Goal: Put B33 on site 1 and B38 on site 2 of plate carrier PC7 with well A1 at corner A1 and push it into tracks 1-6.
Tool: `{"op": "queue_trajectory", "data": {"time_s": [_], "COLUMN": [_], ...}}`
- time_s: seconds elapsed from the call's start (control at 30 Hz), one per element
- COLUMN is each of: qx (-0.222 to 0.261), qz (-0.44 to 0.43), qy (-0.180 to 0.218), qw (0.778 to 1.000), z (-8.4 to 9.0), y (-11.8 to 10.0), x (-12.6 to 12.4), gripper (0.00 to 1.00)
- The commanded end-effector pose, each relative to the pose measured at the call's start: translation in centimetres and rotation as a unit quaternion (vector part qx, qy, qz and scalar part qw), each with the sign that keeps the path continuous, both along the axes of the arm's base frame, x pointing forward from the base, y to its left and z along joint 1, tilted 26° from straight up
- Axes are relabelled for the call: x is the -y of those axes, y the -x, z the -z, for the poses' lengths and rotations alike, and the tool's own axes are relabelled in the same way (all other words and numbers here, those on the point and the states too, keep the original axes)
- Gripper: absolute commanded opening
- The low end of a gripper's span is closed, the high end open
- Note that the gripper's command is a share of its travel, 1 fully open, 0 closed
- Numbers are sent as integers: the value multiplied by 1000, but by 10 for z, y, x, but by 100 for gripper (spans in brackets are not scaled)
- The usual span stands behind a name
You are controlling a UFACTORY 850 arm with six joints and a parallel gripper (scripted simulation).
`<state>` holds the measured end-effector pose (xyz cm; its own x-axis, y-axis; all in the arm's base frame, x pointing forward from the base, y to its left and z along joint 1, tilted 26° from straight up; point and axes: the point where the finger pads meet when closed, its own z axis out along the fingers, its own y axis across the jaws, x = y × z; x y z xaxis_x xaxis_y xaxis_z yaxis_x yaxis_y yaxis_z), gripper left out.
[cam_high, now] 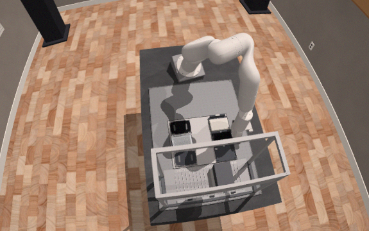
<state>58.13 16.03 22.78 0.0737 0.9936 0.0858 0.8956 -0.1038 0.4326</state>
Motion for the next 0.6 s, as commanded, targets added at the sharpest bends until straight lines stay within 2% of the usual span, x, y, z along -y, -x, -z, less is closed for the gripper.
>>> {"op": "queue_trajectory", "data": {"time_s": [0.0, 0.57], "qx": [1, 1], "qz": [0, 0], "qy": [0, 0], "qw": [1000, 1000], "z": [-1, 0], "y": [0, 0], "x": [2, 4], "gripper": [100, 100]}}
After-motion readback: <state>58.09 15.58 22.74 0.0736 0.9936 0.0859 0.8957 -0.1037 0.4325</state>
